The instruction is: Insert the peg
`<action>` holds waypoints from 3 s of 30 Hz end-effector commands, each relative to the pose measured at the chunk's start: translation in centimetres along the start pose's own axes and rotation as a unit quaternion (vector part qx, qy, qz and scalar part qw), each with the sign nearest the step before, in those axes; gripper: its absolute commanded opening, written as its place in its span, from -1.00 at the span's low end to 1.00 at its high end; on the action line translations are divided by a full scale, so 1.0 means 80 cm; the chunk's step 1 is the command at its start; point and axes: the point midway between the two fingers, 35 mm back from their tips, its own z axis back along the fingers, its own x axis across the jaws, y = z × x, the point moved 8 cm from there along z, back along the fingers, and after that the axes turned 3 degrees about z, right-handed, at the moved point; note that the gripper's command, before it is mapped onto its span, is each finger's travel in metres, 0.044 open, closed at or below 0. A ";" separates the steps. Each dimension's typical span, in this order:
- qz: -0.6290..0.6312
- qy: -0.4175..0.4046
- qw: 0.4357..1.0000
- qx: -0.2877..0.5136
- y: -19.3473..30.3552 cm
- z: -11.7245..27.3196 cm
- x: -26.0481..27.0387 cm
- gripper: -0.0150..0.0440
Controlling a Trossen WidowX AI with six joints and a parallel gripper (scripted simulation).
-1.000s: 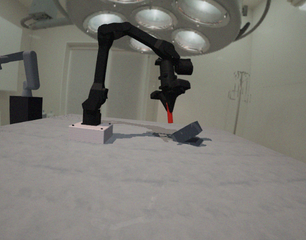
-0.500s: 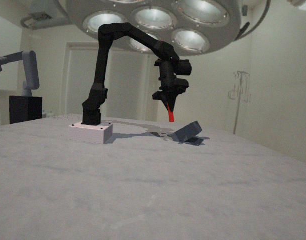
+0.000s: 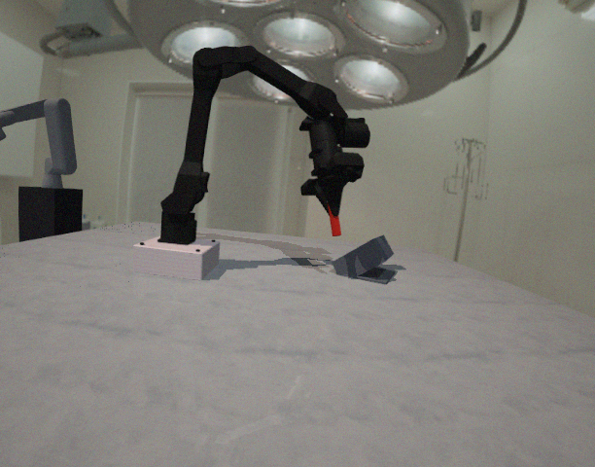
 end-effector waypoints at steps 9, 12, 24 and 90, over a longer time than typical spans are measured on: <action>-0.043 0.012 0.999 -0.013 -0.008 0.006 0.013 -0.49; -0.053 0.015 0.998 -0.016 -0.009 0.007 0.017 -0.49; -0.094 0.022 0.995 -0.030 -0.015 0.013 0.031 -0.49; -0.316 0.024 0.940 -0.124 -0.036 0.048 0.112 -0.49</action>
